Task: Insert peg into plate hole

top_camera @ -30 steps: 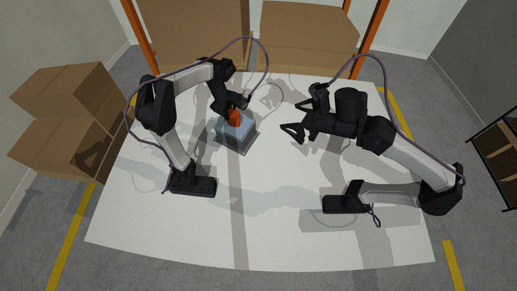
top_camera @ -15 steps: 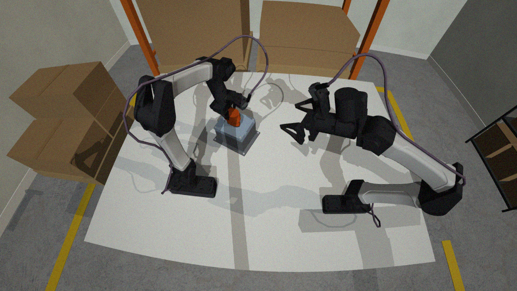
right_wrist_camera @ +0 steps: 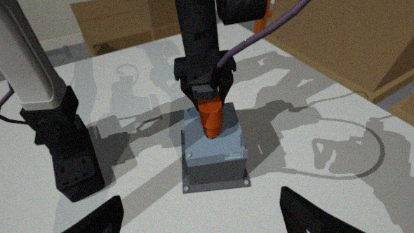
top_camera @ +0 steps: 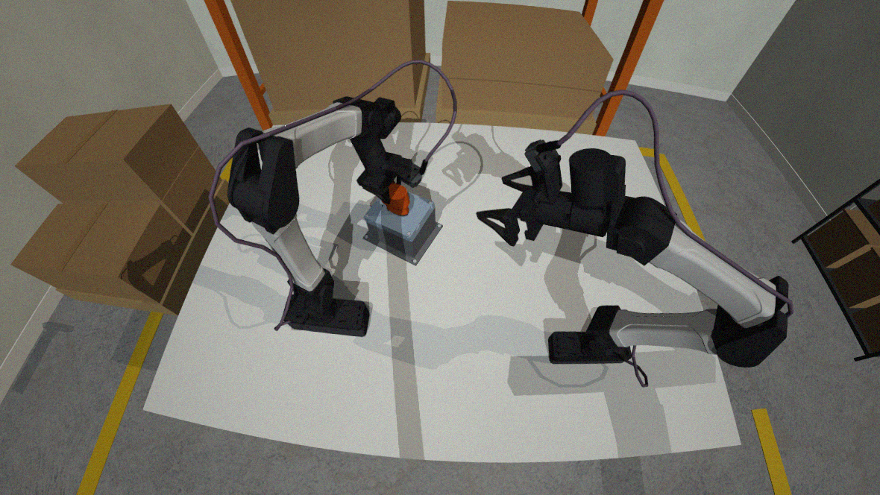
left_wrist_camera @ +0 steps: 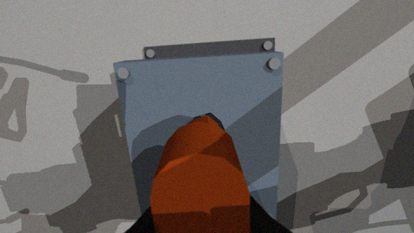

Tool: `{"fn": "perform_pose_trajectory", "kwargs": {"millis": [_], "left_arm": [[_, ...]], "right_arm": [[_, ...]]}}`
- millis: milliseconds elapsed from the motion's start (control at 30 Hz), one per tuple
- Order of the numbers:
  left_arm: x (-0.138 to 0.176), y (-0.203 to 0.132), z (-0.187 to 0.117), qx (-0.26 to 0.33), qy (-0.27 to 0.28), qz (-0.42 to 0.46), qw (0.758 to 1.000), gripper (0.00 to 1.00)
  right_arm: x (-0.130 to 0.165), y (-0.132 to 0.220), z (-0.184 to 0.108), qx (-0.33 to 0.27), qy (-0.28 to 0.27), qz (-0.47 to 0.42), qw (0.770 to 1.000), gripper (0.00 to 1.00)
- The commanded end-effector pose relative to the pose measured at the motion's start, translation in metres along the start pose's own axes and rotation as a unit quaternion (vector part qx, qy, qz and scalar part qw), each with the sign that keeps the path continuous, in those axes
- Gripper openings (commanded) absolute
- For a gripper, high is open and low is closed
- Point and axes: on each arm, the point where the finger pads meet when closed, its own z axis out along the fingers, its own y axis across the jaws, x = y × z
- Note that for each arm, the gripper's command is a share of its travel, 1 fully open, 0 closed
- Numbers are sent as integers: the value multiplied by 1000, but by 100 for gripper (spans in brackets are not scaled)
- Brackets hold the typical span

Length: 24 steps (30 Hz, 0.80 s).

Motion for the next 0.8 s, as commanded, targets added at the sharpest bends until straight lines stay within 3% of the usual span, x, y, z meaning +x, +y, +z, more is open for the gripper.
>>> {"fn": "perform_pose_trajectory", "kwargs": {"millis": [0, 400, 533, 767], "left_arm": [[-5, 2, 0, -11, -7, 4, 1000, 39], [-4, 1, 14, 0, -9, -1, 1000, 39], [-2, 3, -1, 5, -9, 1, 1000, 39], [-3, 1, 1, 8, -10, 2, 1000, 39]], "right_arm": [[-10, 0, -7, 1, -15, 2, 1000, 100], [-10, 0, -7, 1, -15, 2, 1000, 100], [-10, 0, -7, 1, -15, 2, 1000, 100], [-10, 0, -7, 1, -15, 2, 1000, 100]]}}
